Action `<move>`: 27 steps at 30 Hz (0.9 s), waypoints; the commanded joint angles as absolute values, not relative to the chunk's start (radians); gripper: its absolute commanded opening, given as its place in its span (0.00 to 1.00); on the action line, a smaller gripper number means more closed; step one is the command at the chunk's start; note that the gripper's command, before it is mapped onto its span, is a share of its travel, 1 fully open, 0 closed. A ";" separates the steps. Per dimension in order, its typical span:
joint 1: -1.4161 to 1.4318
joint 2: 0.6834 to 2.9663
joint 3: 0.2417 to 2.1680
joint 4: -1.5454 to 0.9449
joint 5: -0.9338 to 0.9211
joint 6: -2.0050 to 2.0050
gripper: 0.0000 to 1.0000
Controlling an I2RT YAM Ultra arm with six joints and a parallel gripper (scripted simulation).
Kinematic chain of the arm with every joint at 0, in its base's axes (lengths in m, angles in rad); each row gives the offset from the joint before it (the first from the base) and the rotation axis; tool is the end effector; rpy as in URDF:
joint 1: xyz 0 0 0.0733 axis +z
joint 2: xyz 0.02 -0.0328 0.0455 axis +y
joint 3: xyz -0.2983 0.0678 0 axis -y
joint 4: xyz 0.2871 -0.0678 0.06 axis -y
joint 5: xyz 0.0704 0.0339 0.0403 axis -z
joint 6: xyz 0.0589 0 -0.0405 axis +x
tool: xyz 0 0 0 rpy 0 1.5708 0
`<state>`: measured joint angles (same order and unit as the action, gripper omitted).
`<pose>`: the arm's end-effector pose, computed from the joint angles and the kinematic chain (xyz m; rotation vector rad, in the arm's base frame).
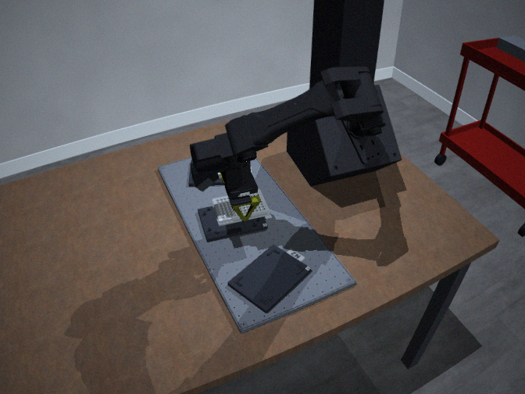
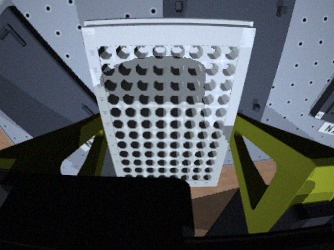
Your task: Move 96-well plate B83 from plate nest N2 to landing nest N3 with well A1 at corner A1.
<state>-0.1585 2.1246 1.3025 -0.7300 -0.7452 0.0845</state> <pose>0.4194 -0.0255 0.0894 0.3392 2.8653 1.1260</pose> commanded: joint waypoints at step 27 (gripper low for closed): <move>-0.286 2.252 1.360 -0.745 -0.742 -0.080 0.00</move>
